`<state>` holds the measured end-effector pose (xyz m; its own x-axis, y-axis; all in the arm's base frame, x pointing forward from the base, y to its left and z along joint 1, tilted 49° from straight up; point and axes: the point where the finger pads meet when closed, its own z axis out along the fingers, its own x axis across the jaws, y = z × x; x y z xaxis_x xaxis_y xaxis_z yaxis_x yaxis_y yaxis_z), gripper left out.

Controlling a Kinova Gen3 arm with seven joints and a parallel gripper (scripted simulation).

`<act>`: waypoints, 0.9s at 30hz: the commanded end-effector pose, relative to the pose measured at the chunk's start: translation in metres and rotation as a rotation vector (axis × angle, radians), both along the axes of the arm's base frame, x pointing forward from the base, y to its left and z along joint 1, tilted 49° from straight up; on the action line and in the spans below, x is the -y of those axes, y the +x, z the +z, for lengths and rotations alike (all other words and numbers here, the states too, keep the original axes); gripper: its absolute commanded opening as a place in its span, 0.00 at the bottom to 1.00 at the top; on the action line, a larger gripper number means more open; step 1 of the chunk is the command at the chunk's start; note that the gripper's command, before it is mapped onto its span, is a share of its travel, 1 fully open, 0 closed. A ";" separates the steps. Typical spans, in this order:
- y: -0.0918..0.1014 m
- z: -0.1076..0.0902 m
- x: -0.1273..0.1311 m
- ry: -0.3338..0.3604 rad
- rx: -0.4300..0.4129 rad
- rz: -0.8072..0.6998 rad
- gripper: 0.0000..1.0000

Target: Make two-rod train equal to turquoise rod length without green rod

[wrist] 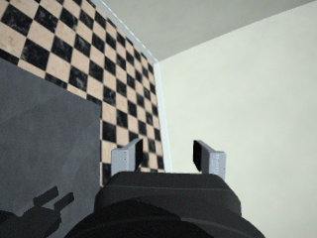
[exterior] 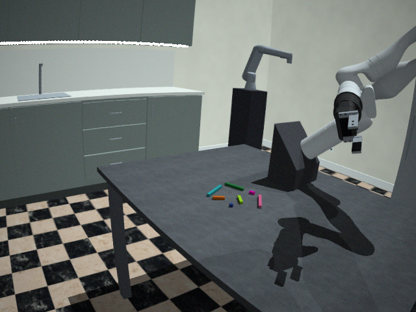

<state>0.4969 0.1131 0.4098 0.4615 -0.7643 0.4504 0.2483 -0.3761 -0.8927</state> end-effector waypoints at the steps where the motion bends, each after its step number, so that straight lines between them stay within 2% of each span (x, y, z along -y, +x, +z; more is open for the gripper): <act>1: 0.000 0.000 0.001 0.000 0.001 -0.002 1.00; 20: 0.000 0.000 0.001 0.000 0.001 -0.001 1.00; 27: 0.004 -0.010 0.000 -0.006 -0.016 0.017 1.00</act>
<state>0.4975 0.1156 0.4045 0.4782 -0.7532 0.4517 0.2473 -0.3781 -0.8921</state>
